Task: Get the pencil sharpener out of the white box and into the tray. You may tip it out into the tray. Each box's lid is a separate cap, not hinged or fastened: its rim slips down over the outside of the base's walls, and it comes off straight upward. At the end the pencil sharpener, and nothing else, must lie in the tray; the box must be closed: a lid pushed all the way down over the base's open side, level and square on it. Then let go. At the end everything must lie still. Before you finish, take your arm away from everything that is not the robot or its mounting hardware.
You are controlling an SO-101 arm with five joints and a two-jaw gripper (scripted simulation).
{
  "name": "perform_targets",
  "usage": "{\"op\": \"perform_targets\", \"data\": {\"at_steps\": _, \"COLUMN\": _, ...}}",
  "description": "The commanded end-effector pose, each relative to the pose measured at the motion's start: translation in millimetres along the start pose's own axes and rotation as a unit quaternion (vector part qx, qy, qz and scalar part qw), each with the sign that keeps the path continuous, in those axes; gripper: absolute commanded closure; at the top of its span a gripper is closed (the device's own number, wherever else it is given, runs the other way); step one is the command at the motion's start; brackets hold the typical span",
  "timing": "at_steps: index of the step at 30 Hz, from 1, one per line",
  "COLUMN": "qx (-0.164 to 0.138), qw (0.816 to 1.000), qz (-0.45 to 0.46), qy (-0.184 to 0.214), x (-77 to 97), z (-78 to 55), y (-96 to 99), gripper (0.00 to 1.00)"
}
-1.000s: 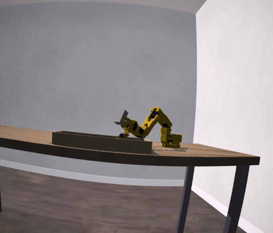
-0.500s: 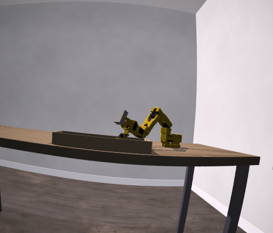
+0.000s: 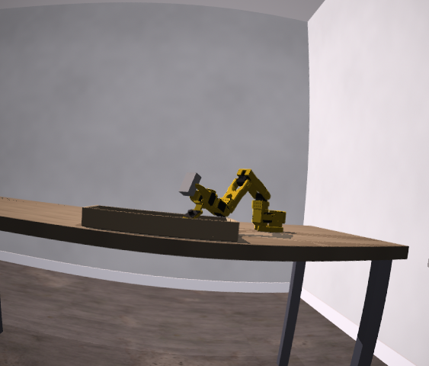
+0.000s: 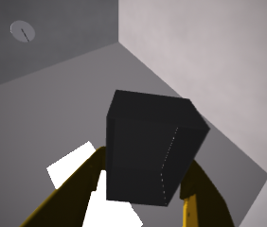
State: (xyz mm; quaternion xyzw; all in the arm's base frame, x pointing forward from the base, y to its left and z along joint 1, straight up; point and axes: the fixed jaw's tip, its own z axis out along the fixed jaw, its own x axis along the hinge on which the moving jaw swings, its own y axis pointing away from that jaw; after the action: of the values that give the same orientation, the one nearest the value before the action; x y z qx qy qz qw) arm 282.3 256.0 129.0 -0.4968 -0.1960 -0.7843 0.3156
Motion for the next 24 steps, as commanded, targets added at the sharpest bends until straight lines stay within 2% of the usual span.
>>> {"op": "perform_targets", "data": {"at_steps": 1, "qx": -0.003, "qw": 1.000, "qz": 0.003, "qy": 0.028, "x": 16.9, "z": 8.9, "y": 2.5, "gripper": 0.79}}
{"op": "perform_targets", "data": {"at_steps": 19, "qx": -0.004, "qw": 0.999, "qz": 0.001, "qy": -0.033, "x": 5.6, "z": 11.9, "y": 2.6, "gripper": 0.79}}
{"op": "perform_targets", "data": {"at_steps": 24, "qx": -0.004, "qw": 0.998, "qz": 0.000, "qy": -0.064, "x": -0.1, "z": 12.4, "y": 2.6, "gripper": 0.79}}
